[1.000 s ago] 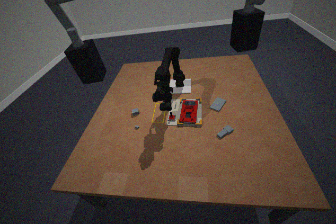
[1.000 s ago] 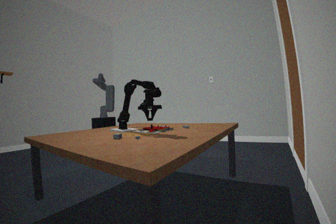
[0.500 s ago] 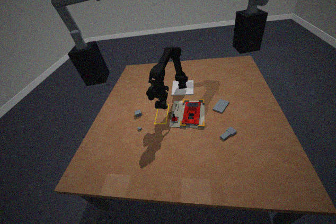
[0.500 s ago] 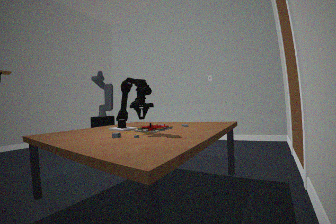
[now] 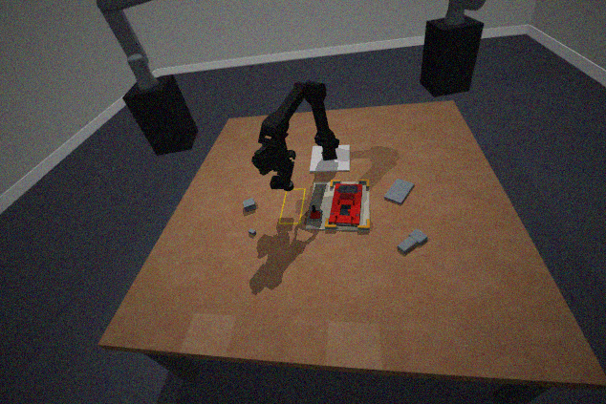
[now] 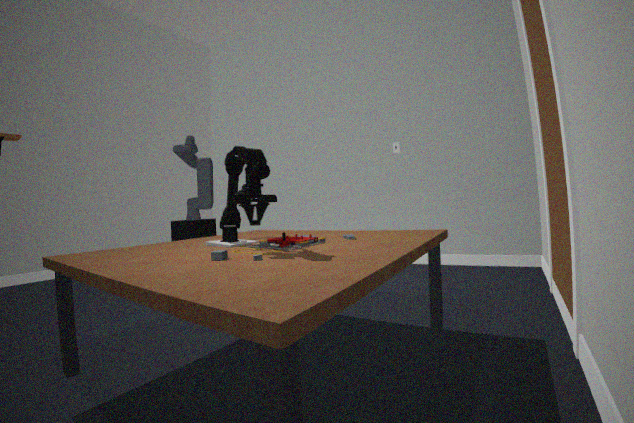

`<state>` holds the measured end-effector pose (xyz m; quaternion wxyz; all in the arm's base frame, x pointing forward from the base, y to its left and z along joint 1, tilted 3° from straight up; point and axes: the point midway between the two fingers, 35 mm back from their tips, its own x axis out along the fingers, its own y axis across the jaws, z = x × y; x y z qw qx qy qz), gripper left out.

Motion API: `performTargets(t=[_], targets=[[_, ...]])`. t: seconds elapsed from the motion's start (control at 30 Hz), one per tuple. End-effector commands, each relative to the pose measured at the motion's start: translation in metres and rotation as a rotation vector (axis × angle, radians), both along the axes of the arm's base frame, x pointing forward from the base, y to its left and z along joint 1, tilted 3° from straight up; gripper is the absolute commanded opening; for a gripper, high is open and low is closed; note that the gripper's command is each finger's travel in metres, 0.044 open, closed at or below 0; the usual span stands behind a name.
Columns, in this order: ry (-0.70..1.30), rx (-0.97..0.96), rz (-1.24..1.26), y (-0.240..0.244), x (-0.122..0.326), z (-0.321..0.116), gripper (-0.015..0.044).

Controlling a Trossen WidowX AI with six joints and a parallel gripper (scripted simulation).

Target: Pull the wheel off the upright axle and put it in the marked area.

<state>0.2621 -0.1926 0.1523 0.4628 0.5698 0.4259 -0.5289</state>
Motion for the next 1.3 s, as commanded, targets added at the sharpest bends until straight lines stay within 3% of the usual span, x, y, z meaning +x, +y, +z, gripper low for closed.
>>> performTargets(t=[0.0,0.33,0.83,1.0,1.27], targets=[[-0.005,0.001,0.008,-0.001,-0.002,-0.003,0.0000],[-0.005,0.001,0.008,-0.002,0.001,-0.026,0.0000],[-0.005,0.002,0.008,-0.001,0.007,-0.100,0.0000],[-0.005,0.002,0.008,-0.001,0.006,-0.104,0.0000],[0.004,0.005,0.011,-0.001,0.005,-0.099,0.0210]])
